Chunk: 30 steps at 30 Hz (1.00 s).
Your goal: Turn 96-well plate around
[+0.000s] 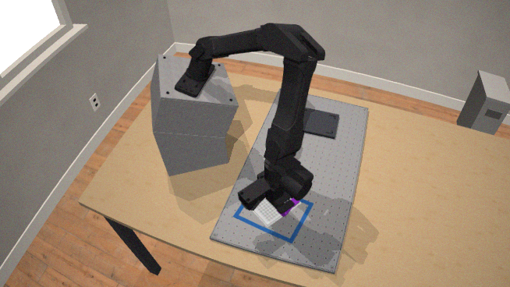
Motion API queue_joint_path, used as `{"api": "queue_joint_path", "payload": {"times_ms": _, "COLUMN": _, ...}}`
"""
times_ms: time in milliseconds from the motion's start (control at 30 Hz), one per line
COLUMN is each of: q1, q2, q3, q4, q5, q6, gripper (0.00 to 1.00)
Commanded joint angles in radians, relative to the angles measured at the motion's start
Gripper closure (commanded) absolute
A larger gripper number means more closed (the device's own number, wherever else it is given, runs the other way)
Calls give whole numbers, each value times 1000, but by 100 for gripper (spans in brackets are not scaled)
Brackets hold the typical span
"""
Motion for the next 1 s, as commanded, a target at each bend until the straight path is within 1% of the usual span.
{"api": "queue_joint_path", "payload": {"times_ms": 0, "q1": -18, "q2": -25, "q3": -3, "q4": -26, "q5": 0, "q6": -11, "gripper": 100}}
{"api": "queue_joint_path", "payload": {"times_ms": 67, "q1": -18, "q2": -25, "q3": -3, "q4": -26, "q5": 0, "q6": -11, "gripper": 100}}
{"api": "queue_joint_path", "payload": {"times_ms": 967, "q1": -60, "q2": -156, "q3": -45, "q4": -131, "q5": -7, "q6": -56, "gripper": 100}}
